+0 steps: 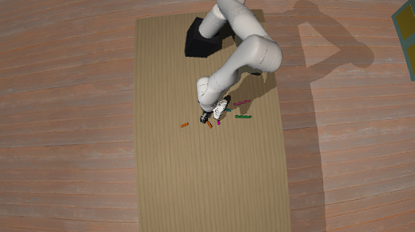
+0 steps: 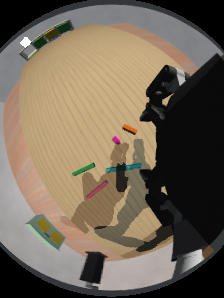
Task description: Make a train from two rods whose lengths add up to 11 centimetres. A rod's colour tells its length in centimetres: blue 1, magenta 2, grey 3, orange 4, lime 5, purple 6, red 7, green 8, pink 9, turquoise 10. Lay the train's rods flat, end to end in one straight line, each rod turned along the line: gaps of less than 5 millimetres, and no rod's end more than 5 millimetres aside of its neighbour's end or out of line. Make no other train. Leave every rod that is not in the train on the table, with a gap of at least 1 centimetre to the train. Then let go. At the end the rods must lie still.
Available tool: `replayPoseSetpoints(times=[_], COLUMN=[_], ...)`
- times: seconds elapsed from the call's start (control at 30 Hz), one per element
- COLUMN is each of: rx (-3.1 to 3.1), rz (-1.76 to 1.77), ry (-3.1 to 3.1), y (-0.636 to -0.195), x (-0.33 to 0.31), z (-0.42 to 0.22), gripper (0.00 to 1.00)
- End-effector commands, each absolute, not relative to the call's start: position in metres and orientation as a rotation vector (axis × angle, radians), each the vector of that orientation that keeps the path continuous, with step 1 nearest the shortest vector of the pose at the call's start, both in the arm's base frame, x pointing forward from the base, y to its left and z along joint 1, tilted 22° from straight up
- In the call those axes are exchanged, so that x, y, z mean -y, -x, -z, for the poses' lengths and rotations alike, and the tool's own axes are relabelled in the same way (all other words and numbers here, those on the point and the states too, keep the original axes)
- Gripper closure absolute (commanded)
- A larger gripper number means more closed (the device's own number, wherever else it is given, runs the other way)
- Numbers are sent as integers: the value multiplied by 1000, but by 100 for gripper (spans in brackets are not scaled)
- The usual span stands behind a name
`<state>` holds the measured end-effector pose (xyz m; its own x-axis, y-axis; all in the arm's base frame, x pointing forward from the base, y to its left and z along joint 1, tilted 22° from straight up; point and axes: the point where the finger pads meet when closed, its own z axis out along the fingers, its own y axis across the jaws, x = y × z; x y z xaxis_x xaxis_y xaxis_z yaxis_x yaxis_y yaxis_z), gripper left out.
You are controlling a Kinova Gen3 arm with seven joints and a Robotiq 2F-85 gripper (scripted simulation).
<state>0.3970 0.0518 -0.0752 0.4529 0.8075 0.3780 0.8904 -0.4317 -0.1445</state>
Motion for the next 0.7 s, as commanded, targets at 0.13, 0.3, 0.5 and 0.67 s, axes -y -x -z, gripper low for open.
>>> replayPoseSetpoints(times=[0.13, 0.3, 0.5, 0.67], rx=[1269, 1210, 1190, 1183], rz=[291, 270, 269, 266], ry=[2491, 2521, 2535, 2539], y=[-381, -376, -377, -377], x=[-40, -37, -35, -35], z=[93, 98, 99, 99], gripper=[0, 0, 0, 0])
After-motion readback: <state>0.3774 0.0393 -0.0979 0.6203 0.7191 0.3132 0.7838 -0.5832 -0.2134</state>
